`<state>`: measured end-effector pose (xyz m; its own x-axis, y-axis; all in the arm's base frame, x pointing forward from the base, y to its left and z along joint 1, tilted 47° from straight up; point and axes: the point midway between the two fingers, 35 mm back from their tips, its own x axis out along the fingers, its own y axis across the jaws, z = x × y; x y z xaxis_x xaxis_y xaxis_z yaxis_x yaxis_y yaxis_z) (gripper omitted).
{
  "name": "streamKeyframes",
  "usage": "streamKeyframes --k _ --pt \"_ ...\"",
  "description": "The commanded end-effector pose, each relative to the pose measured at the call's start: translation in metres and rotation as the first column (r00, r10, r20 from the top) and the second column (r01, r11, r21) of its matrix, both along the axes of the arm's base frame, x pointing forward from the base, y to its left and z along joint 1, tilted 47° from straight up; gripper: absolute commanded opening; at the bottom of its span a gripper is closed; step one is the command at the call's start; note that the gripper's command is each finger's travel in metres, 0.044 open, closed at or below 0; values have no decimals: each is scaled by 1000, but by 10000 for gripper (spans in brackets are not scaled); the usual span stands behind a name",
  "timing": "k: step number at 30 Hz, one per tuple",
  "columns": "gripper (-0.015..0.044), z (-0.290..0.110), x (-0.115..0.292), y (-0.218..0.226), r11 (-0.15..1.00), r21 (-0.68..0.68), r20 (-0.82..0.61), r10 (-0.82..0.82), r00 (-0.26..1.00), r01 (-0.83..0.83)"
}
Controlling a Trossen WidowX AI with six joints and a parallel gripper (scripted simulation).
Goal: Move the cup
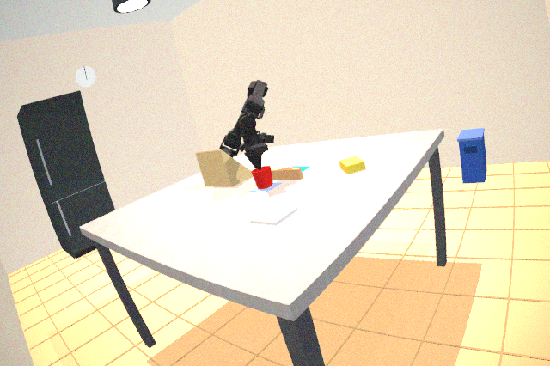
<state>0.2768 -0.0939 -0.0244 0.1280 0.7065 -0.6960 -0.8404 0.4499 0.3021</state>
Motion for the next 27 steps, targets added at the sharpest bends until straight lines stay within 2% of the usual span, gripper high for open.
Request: streamKeyframes --k 1,24,26,27 --pt "148 -5 0 6 1000 8 -4 -3 1000 3" --pt "148 -24 3 29 1000 11 -4 -2 1000 2" --pt "95 -23 3 27 1000 5 -2 3 1000 -3" --pt "89 -23 3 27 1000 5 -2 3 1000 -3"
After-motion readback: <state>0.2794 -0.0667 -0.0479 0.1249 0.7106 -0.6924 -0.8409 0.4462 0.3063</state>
